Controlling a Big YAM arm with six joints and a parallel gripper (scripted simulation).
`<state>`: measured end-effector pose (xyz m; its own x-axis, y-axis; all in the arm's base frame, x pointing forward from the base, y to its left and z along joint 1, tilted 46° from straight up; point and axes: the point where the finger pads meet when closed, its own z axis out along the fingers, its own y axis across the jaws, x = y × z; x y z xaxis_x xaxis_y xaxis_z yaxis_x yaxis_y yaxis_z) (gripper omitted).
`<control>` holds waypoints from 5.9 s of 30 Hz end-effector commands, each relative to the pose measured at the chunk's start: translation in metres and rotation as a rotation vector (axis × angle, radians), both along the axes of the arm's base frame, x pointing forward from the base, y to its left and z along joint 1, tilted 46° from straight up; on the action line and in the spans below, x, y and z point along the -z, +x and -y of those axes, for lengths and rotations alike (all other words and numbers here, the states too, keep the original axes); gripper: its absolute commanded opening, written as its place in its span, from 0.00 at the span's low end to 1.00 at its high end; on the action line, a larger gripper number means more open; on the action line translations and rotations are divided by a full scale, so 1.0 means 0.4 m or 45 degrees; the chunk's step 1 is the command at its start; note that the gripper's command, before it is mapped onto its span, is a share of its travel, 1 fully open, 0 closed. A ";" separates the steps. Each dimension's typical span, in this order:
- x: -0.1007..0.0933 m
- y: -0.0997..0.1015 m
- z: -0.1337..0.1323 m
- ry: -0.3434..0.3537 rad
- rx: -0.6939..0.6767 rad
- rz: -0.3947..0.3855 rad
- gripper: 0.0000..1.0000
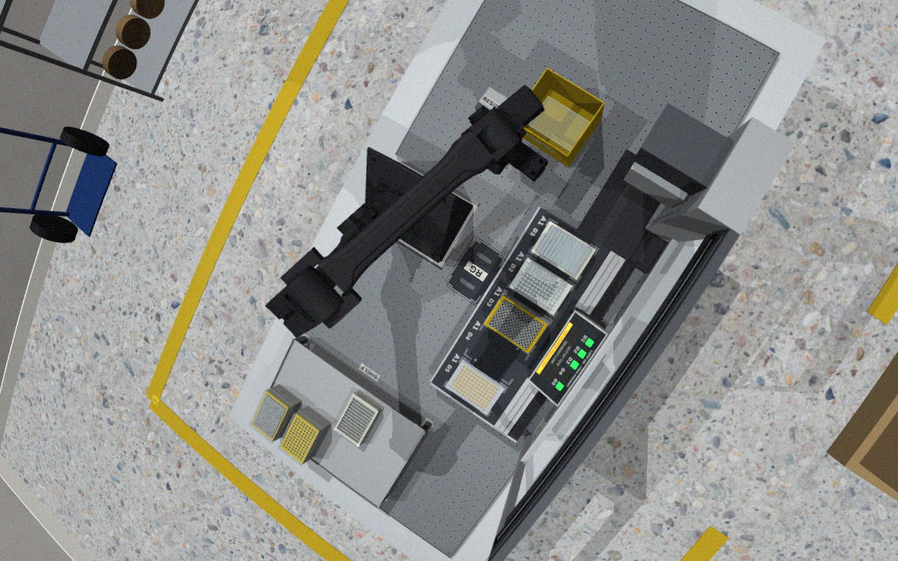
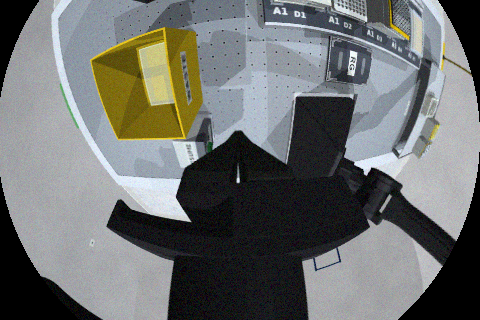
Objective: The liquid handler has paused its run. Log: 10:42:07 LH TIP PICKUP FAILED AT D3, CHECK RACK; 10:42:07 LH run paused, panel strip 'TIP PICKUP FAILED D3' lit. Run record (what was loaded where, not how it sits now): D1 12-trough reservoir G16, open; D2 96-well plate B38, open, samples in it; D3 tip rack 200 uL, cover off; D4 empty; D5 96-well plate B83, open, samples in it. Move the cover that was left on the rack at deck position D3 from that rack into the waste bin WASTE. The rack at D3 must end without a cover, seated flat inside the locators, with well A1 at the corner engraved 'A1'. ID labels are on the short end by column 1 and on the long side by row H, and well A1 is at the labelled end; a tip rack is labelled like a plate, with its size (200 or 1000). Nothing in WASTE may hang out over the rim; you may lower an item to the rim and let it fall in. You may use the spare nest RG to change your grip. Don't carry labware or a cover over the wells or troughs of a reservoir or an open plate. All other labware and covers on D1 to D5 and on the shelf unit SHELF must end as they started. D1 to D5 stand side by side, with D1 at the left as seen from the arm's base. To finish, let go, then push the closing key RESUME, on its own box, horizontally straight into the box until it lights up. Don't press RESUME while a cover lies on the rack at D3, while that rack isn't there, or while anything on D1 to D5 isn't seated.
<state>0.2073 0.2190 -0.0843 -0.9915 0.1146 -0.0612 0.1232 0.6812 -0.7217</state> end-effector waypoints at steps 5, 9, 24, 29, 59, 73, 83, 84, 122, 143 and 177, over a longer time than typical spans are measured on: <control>-0.006 -0.085 -0.035 0.044 -0.006 0.051 0.00; -0.005 -0.135 -0.037 0.045 -0.005 0.049 0.00; 0.001 -0.291 -0.037 0.037 -0.002 0.040 0.00; 0.009 -0.276 -0.024 0.026 0.028 0.040 0.00; 0.097 -0.282 0.070 0.007 0.006 0.019 0.00; 0.131 -0.284 0.107 0.006 0.006 0.018 0.00; 0.154 -0.285 0.131 0.006 0.006 0.018 0.00; 0.157 -0.285 0.135 0.006 0.006 0.018 0.00; 0.227 -0.282 0.170 0.041 0.002 0.037 0.00; 0.294 -0.274 0.097 0.039 -0.005 0.041 0.00; 0.320 -0.268 0.073 0.039 -0.006 0.040 0.00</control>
<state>0.0962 0.1662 -0.2041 -0.9896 0.1189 -0.0808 0.1406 0.6832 -0.7165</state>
